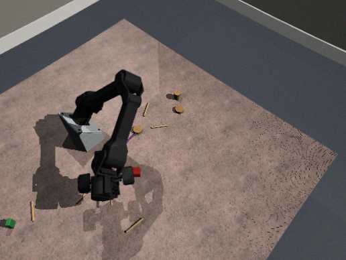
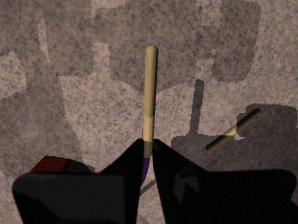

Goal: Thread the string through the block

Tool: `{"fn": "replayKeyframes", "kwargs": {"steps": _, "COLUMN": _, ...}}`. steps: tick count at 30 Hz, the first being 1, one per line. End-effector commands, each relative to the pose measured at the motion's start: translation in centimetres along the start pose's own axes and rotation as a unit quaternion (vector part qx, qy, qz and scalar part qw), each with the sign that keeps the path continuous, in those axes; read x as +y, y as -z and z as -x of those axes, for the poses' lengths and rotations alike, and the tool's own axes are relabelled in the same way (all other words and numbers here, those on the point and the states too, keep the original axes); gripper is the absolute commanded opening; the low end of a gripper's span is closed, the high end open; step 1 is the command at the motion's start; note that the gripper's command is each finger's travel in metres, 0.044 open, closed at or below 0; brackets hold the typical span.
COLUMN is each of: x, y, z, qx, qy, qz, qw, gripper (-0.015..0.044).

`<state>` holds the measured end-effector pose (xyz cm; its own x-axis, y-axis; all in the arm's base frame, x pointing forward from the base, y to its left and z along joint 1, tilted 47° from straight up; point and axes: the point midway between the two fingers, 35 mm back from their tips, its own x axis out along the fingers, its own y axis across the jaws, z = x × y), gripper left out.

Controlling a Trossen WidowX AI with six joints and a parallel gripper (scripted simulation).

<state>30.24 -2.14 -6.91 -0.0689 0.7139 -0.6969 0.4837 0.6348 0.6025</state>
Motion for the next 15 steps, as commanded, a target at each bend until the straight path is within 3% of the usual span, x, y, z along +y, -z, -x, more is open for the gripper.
{"fn": "replayKeyframes", "kwargs": {"steps": 1, "x": 0.4, "y": 0.3, "z": 0.1, "qx": 0.001, "qy": 0.005, "qz": -0.017, "qw": 1.000, "gripper": 0.0000}}
{"fn": "replayKeyframes", "kwargs": {"steps": 15, "x": 2.0, "y": 1.4, "z": 0.2, "qx": 0.005, "qy": 0.020, "qz": -0.097, "qw": 0.995, "gripper": 0.0000}}
